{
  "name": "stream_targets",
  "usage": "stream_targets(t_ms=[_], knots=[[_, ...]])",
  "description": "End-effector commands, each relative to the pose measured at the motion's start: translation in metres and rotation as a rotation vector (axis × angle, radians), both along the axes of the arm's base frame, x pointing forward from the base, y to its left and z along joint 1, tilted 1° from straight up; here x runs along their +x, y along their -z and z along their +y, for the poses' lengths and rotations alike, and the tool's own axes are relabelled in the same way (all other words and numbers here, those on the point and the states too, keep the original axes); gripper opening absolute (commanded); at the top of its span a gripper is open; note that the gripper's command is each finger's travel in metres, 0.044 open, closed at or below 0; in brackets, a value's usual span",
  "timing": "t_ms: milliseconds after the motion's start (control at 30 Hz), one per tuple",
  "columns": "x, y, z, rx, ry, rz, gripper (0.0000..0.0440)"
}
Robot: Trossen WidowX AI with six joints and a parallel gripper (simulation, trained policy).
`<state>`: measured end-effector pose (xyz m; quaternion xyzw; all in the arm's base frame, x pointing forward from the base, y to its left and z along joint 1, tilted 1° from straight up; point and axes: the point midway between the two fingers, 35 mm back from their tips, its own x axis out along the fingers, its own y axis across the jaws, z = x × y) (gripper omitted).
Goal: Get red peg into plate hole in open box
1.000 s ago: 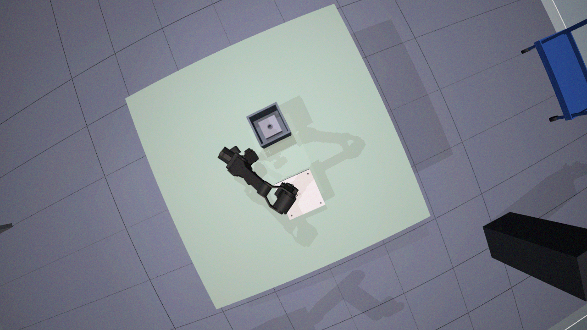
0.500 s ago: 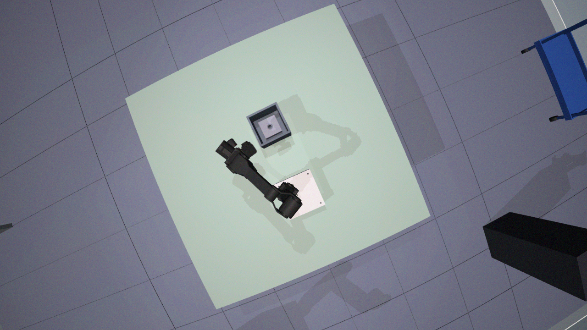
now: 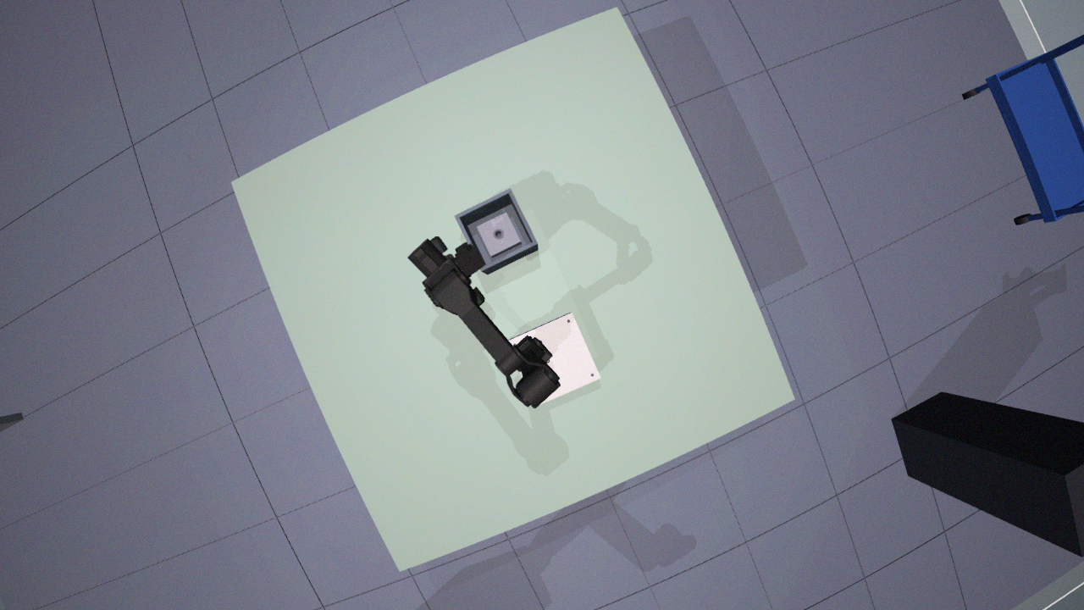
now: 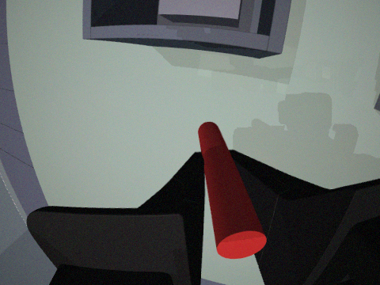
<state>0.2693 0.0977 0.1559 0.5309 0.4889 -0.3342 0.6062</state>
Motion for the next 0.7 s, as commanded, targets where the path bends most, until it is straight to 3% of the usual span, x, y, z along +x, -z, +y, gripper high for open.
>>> stream_targets(t_ms=[0, 667], knots=[[0.004, -0.003, -0.014, -0.027, 0.014, -0.001, 0.0], [0.019, 0.004, -0.07, -0.097, 0.066, 0.071, 0.0]])
